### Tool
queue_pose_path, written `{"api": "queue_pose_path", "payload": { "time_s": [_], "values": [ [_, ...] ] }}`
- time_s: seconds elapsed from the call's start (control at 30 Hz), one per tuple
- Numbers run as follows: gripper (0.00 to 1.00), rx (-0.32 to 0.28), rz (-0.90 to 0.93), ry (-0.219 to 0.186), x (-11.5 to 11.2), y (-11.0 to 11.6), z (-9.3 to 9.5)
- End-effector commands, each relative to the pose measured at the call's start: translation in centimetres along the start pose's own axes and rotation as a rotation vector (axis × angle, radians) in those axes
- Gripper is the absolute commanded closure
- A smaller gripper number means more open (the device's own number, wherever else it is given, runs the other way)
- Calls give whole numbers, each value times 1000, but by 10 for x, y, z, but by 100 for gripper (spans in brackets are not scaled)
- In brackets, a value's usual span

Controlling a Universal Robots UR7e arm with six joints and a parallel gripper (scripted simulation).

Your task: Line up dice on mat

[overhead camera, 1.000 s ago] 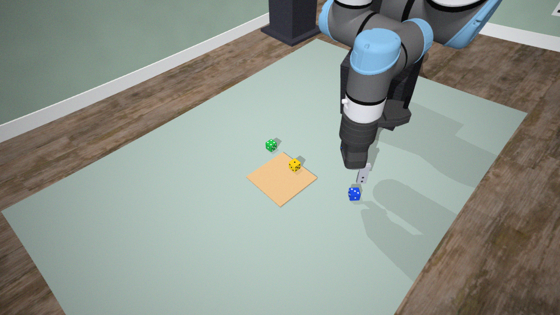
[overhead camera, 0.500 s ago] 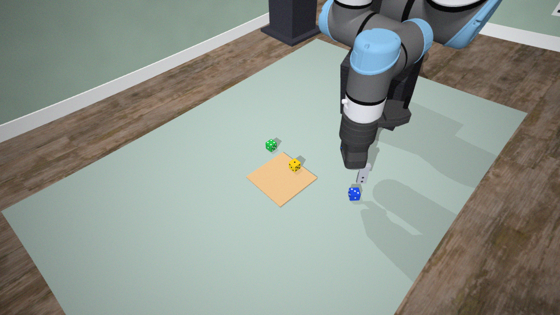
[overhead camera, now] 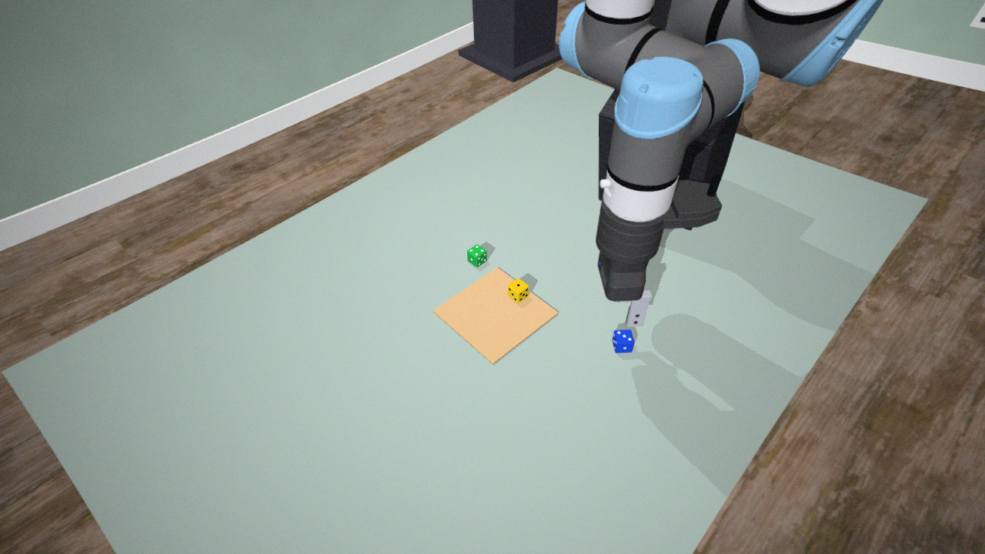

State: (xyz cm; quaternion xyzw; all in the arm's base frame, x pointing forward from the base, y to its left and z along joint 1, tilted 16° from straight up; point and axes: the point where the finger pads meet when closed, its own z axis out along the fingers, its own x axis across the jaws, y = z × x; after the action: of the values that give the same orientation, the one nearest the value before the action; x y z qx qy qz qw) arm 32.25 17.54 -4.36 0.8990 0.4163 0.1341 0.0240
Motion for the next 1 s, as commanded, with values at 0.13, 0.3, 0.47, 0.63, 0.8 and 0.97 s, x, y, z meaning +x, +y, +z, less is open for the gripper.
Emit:
{"api": "queue_pose_path", "payload": {
  "time_s": [0.13,0.3,0.47,0.63,0.8,0.97],
  "values": [
    [21,0,0,1,0,0,11],
    [21,0,0,1,0,0,17],
    [21,0,0,1,0,0,23],
    [21,0,0,1,1,0,31],
    [21,0,0,1,1,0,37],
    [21,0,0,1,1,0,40]
  ]
}}
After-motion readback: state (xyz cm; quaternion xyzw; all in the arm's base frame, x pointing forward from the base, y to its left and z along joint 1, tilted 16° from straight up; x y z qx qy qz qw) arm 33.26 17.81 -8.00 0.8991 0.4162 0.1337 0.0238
